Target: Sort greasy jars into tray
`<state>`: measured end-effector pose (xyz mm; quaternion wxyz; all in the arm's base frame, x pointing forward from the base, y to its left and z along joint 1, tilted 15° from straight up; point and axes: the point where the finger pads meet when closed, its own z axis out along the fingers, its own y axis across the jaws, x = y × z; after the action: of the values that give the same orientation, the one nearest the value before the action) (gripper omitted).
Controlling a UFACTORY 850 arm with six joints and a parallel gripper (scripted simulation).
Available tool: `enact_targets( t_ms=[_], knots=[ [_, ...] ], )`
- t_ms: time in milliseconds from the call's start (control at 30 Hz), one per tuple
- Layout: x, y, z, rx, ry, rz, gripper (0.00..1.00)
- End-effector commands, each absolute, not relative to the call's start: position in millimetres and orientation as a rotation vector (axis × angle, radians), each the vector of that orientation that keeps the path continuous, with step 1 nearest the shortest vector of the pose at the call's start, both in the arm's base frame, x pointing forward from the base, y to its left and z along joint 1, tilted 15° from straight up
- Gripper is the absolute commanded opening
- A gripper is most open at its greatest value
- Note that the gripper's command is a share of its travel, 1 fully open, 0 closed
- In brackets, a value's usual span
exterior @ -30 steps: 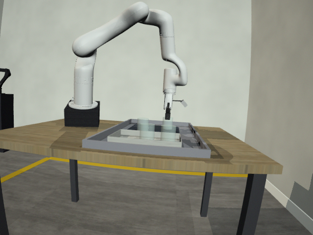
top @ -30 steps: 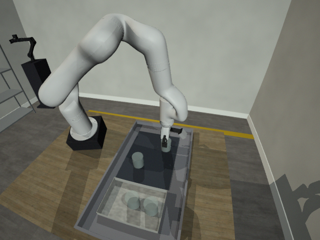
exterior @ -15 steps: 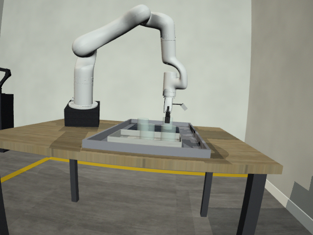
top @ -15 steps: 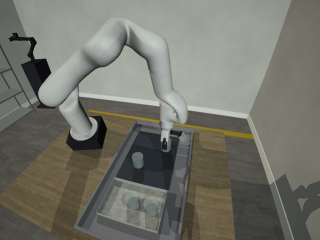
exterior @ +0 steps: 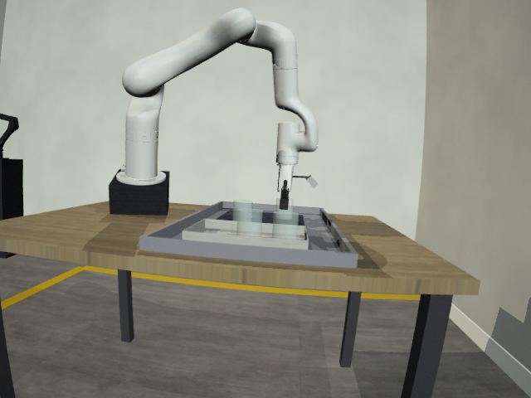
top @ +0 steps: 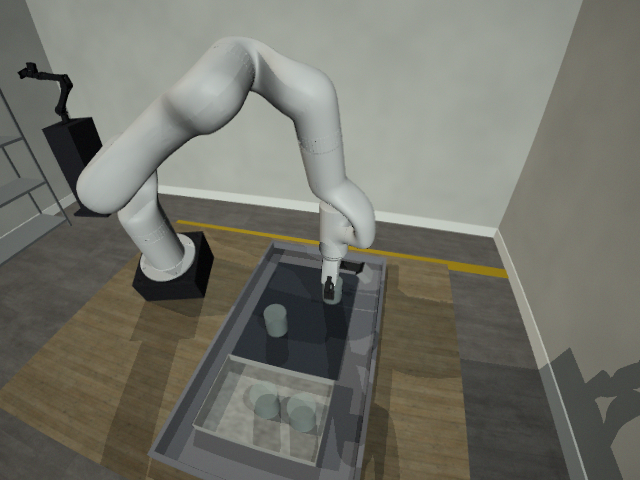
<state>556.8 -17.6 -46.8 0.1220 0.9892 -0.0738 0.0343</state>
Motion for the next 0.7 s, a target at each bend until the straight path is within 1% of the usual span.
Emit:
enact_targets(
  t_ms=[0, 33, 67, 600, 633, 667],
  knots=[
    [557.8, -17.4, -46.1, 2.887, -0.215, 0.103, 0.92],
    [557.8, -17.4, -46.1, 2.887, -0.215, 0.103, 0.92],
    [557.8, -17.4, -46.1, 2.887, -0.215, 0.103, 0.89],
    [557.8, -17.4, -46.1, 2.887, -0.215, 0.103, 0.89],
    [557.8, -17.4, -46.1, 2.887, -0.215, 0.103, 0.86],
    [557.8, -17.4, -46.1, 2.887, -0.215, 0.103, 0.86]
  ],
)
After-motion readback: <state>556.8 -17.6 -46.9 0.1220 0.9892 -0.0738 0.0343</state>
